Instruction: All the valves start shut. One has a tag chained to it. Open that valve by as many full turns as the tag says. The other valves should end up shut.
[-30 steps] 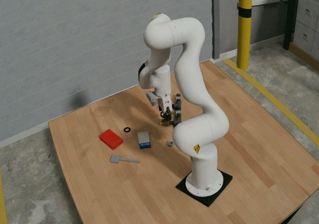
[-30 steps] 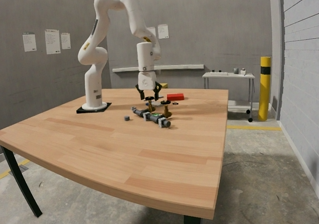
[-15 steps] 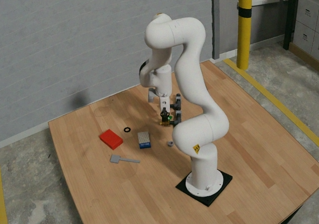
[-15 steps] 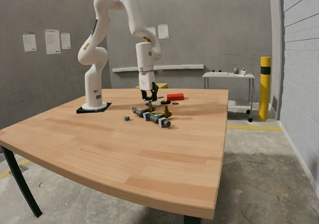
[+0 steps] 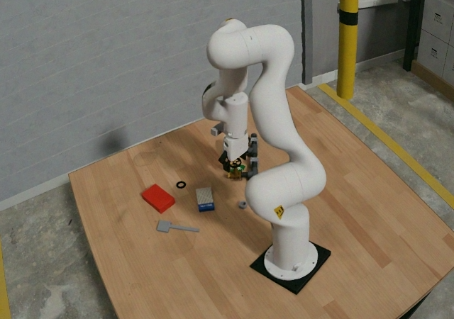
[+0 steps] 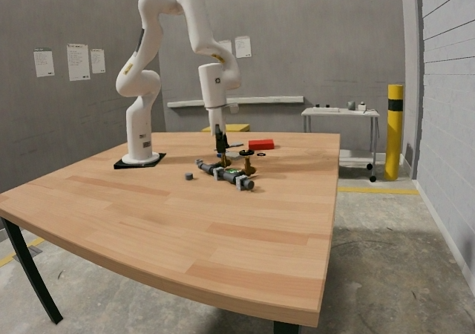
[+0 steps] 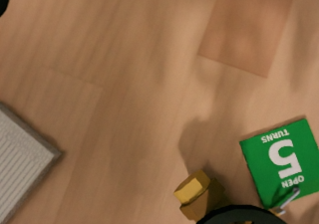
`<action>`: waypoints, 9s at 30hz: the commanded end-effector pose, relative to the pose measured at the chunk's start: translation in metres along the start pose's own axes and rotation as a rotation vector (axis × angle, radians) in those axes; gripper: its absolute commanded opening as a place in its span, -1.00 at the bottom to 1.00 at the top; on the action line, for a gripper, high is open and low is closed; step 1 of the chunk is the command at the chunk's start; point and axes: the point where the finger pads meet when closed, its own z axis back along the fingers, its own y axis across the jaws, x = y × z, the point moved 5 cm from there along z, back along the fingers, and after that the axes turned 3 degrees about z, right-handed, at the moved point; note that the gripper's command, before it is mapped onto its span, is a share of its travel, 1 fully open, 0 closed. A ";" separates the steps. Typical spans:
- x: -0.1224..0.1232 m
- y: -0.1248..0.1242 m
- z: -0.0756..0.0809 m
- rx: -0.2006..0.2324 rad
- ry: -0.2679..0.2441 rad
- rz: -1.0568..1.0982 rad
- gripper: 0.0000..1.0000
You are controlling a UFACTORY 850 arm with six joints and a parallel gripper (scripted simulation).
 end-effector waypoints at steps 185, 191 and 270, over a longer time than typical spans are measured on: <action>-0.004 -0.002 0.001 -0.001 -0.073 1.070 -1.00; -0.004 -0.002 0.001 -0.003 -0.073 1.136 -1.00; -0.004 -0.002 0.001 0.010 -0.070 0.764 1.00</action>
